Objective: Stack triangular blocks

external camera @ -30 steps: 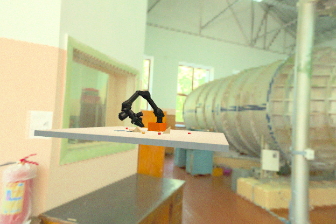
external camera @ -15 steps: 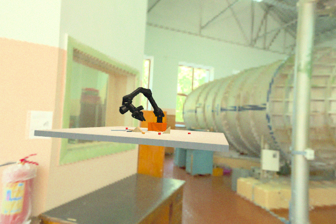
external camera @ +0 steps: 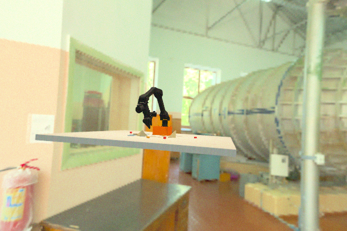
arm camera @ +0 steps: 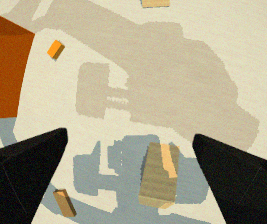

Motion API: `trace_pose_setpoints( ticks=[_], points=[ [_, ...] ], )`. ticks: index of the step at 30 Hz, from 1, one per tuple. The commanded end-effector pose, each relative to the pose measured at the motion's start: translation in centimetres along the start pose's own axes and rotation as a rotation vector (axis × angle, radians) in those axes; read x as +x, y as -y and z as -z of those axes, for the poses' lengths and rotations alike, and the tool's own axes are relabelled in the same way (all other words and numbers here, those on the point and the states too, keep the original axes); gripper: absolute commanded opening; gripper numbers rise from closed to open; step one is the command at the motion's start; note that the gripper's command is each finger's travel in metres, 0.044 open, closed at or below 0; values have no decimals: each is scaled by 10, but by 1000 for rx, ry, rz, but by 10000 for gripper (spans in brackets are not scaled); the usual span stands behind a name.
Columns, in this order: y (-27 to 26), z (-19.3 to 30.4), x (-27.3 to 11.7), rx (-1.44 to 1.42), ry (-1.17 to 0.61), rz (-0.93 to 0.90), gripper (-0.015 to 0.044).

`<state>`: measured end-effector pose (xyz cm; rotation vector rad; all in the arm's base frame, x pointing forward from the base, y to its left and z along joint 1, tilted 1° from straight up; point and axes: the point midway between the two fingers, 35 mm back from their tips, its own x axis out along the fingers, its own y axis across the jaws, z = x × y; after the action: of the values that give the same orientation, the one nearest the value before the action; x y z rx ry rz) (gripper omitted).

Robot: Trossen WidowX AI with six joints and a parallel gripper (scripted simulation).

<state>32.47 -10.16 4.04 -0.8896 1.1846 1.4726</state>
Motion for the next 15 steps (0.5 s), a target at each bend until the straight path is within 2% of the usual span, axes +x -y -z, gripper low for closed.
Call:
trace_pose_setpoints(
  ticks=[1,4,7,9,15],
  points=[
    [3,-5,19,53,-400,-38,440],
    [10,-13,19,98,-714,45,440],
    [18,-28,11,138,-981,207,440],
    [19,-33,9,146,-1036,254,440],
    [19,-33,9,146,-1036,254,440]
  ],
)
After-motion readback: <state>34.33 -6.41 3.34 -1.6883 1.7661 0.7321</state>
